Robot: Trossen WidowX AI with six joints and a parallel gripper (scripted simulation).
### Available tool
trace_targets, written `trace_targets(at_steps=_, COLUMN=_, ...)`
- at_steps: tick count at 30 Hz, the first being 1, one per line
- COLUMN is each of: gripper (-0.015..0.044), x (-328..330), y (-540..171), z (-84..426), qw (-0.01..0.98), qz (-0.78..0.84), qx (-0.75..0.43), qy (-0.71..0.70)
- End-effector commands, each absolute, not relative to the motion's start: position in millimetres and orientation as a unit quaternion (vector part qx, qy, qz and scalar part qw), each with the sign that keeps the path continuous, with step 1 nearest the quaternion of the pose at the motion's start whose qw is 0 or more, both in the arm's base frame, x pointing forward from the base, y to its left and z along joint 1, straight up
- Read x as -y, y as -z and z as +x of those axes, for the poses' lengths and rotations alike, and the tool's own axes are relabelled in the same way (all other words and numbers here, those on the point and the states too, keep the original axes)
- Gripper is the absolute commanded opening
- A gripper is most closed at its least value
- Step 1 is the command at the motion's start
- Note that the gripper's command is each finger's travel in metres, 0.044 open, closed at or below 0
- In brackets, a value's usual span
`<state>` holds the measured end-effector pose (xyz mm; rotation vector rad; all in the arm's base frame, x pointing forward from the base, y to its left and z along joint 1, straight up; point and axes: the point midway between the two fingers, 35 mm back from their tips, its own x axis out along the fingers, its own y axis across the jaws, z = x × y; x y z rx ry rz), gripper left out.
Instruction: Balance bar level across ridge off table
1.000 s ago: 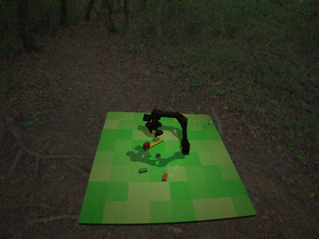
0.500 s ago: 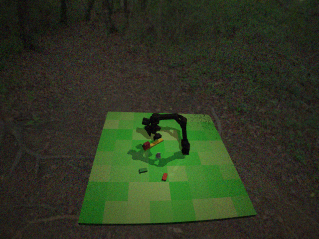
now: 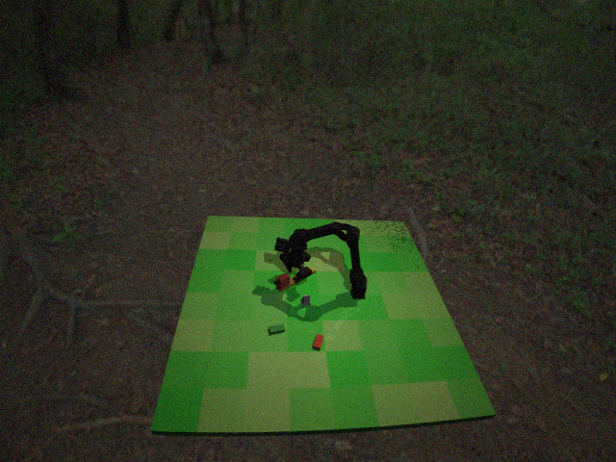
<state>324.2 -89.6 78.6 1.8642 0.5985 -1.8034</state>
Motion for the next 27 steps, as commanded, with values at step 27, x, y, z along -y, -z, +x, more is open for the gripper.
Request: trace_targets(at_steps=27, gripper=0.0315, x=88.4, y=-50.3, z=322.9, qw=0.233, qz=0.68, qx=-0.219, qy=0.66)
